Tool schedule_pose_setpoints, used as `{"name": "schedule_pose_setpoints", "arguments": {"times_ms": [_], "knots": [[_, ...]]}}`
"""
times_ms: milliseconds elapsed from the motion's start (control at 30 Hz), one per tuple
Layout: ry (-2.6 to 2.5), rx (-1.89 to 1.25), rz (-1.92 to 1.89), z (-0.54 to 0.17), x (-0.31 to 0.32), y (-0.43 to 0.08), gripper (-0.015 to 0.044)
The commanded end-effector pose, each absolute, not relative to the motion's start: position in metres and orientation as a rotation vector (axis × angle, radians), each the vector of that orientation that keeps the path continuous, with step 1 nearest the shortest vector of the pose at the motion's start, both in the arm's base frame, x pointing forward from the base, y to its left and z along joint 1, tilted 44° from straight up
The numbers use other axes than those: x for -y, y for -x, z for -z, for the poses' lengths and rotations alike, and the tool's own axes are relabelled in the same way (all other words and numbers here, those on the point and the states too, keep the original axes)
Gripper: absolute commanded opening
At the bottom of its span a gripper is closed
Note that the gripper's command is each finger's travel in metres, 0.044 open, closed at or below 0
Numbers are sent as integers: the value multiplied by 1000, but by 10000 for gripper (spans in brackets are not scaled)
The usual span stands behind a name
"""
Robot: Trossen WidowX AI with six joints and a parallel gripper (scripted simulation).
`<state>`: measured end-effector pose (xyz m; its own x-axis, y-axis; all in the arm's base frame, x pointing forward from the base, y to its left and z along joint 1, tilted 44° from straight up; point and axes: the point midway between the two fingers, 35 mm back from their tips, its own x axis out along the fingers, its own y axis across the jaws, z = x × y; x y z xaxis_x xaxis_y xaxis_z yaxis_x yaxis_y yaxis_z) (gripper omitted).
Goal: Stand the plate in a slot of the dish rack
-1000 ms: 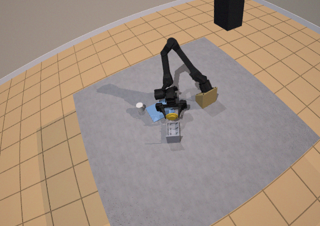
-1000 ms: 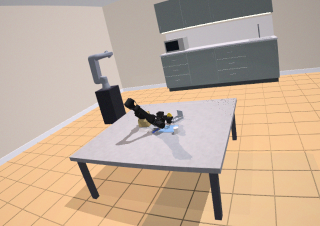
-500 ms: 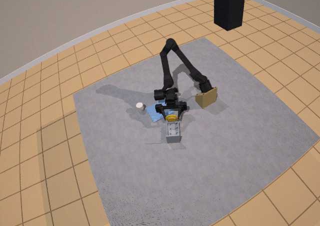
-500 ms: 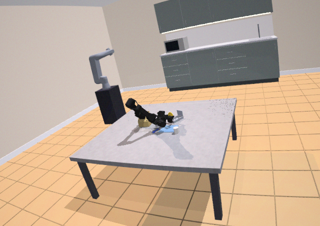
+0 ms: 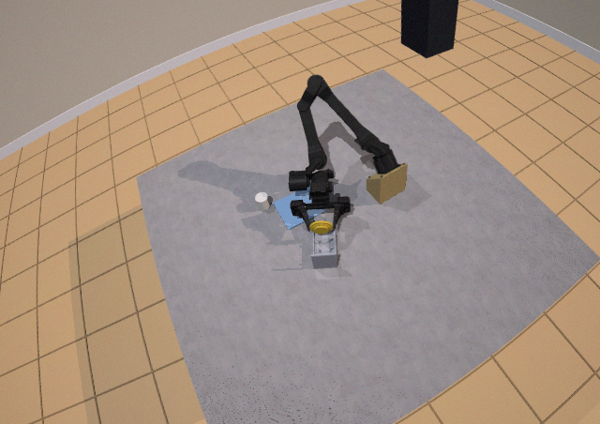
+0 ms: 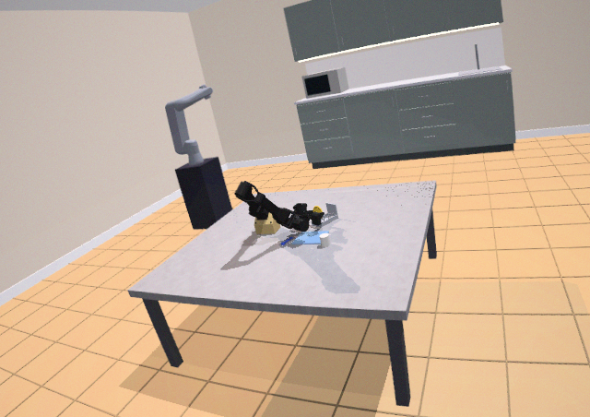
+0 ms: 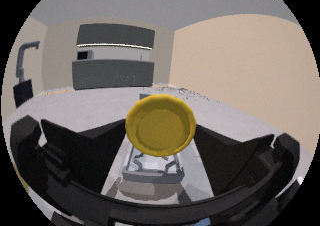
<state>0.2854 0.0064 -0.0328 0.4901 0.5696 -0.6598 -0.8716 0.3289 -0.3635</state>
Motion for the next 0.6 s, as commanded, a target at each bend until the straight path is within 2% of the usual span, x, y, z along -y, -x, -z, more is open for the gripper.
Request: {"name": "schedule_pose_setpoints", "arguments": {"times_ms": [0, 567], "knots": [[758, -462, -995, 38, -12, -286, 0], [764, -468, -990, 48, -2, -286, 0]]}}
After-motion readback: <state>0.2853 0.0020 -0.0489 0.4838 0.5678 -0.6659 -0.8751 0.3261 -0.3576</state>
